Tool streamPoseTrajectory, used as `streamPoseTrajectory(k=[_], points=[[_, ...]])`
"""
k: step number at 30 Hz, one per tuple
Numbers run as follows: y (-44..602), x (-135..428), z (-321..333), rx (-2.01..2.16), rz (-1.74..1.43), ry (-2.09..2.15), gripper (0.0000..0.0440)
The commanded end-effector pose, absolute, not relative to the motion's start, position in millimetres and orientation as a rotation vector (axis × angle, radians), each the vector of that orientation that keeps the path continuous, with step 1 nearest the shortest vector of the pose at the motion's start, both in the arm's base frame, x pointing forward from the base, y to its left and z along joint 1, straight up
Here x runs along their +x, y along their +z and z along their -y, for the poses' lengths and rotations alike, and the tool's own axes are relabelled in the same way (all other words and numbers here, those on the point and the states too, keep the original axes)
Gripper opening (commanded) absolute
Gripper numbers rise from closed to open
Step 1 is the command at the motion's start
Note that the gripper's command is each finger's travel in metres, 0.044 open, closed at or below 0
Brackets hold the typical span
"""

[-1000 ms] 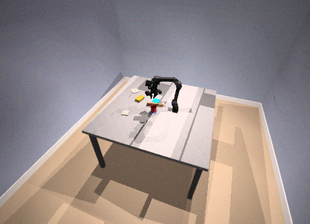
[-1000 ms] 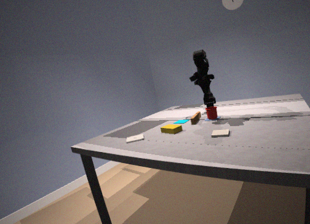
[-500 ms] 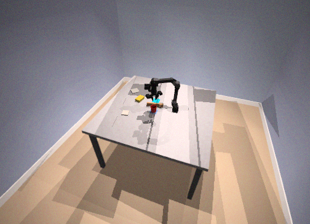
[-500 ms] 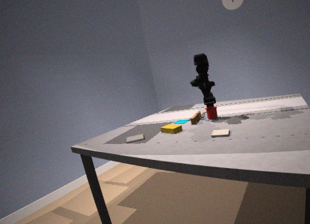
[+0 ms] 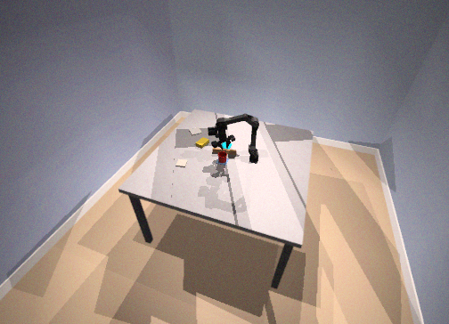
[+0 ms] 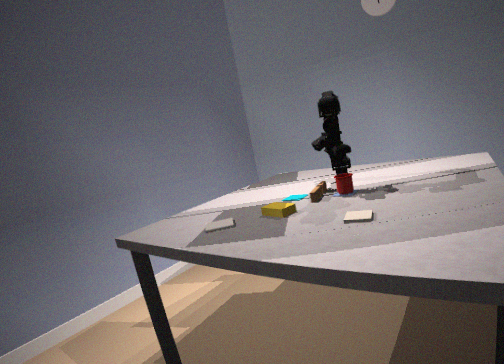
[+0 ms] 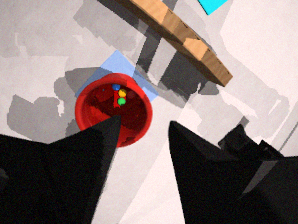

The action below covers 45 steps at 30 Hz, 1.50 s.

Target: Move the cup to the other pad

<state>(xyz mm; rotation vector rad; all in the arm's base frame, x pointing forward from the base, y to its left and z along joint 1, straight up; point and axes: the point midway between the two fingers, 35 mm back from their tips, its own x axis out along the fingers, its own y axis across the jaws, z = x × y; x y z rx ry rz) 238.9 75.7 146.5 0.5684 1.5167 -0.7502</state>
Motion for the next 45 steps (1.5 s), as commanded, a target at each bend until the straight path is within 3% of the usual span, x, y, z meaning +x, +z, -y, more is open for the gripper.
streamPoseTrajectory(k=[1,24,32,45], points=[[135.7,237.9,-75.2,0.552,-1.529,-0.776,0.0177],[67.8,227.0,-73.1,0.451,-1.591,-0.757,0.0179],[58.2,227.7,-69.8,0.411,-1.587,-0.706,0.0007],[88.9,236.0,-68.6,0.502,-1.531,-0.695,0.0000]])
